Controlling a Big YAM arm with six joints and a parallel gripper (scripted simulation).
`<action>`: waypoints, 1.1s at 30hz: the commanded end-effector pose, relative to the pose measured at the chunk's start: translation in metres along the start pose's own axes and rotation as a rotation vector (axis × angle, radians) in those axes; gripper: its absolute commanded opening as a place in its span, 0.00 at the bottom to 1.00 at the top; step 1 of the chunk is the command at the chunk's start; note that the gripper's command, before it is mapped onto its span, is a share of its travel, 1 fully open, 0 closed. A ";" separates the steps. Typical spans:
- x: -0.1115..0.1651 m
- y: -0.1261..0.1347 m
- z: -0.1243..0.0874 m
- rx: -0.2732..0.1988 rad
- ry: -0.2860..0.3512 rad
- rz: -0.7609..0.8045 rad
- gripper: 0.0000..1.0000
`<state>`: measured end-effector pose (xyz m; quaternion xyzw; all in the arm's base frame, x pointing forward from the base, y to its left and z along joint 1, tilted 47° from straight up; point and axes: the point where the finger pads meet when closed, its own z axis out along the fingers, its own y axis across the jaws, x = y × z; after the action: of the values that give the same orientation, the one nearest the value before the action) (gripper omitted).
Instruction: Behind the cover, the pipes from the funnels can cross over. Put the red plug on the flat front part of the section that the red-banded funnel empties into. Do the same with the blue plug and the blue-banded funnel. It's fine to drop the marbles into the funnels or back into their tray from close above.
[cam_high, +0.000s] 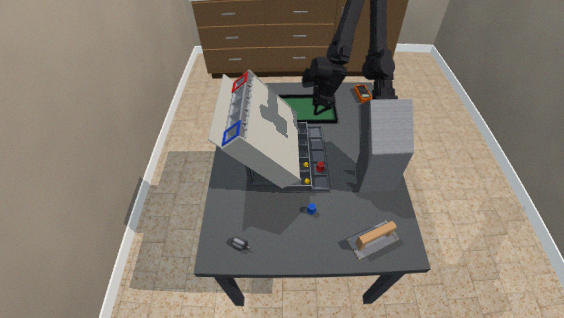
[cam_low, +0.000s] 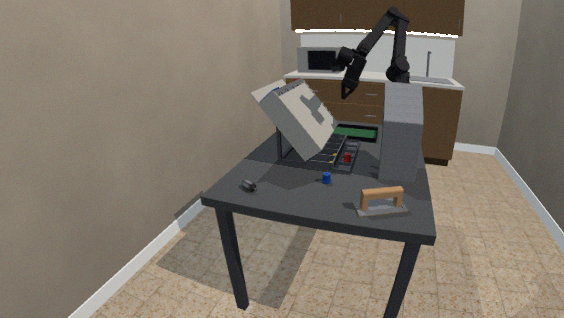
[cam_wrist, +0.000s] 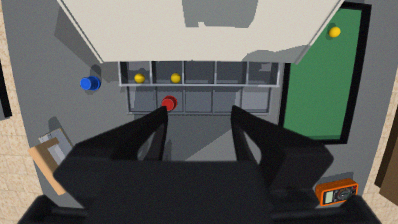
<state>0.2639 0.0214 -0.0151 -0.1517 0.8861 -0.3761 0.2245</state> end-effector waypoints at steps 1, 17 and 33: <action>-0.024 0.002 0.001 -0.006 -0.025 0.039 0.56; -0.024 0.002 0.001 -0.006 -0.025 0.039 0.63; -0.025 0.019 0.002 -0.016 -0.029 0.045 0.63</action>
<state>0.2620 0.0209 -0.0236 -0.1501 0.8876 -0.3782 0.2156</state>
